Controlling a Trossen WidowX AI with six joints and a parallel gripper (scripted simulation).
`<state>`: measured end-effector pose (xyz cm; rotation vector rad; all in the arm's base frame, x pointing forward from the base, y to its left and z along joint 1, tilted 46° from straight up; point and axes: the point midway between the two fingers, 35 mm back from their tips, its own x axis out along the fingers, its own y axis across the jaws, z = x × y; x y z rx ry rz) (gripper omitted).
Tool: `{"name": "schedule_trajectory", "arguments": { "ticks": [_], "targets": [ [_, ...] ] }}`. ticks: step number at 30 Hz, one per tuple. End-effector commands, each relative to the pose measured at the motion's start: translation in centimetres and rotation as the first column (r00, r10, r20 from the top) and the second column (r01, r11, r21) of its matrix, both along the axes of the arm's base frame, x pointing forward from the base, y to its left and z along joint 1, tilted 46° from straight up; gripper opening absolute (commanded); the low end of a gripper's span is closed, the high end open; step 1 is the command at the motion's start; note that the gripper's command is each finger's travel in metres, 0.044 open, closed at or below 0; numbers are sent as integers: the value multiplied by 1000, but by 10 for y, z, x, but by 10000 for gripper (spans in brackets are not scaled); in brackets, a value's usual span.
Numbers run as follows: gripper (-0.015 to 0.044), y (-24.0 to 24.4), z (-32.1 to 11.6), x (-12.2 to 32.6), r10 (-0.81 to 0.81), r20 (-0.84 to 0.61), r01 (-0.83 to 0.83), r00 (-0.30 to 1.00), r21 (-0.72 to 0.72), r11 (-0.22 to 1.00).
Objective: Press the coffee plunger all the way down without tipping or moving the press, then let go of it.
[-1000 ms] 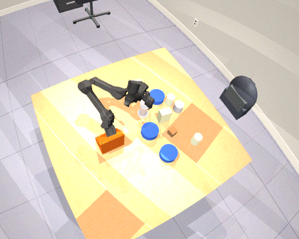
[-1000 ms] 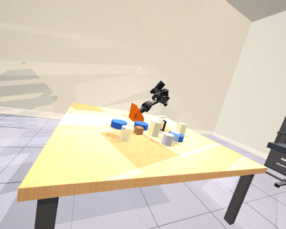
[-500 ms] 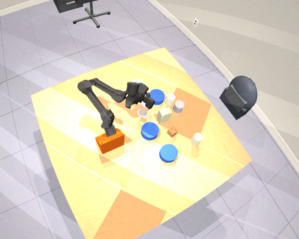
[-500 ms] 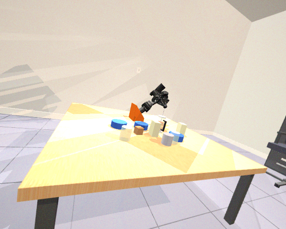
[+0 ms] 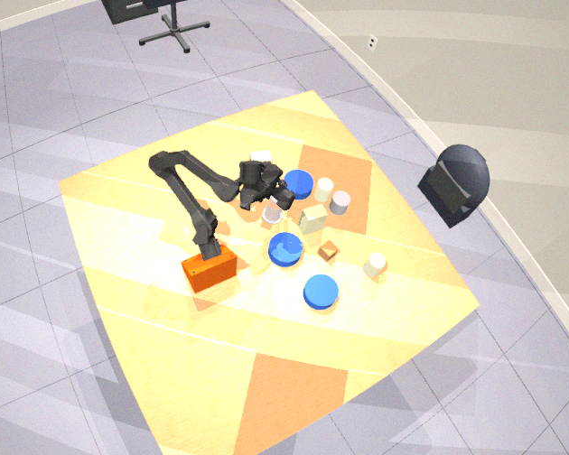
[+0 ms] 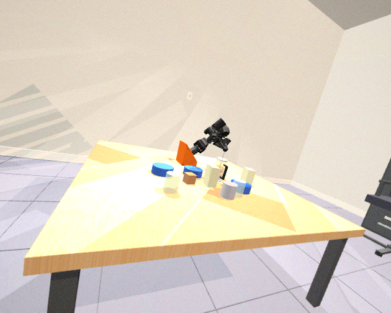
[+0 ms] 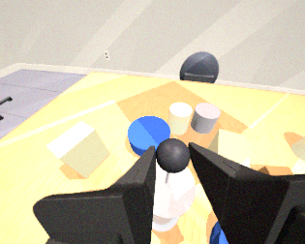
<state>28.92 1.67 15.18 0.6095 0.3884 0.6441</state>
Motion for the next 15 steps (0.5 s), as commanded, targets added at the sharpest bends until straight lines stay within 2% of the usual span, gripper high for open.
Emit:
{"name": "schedule_trajectory", "arguments": {
  "ticks": [1, 15],
  "targets": [
    [123, 14, -19, -6, 21, -51, -19, 998, 28, 999],
    [123, 27, -23, 1, 19, -43, -17, 999, 39, 999]
  ]
}}
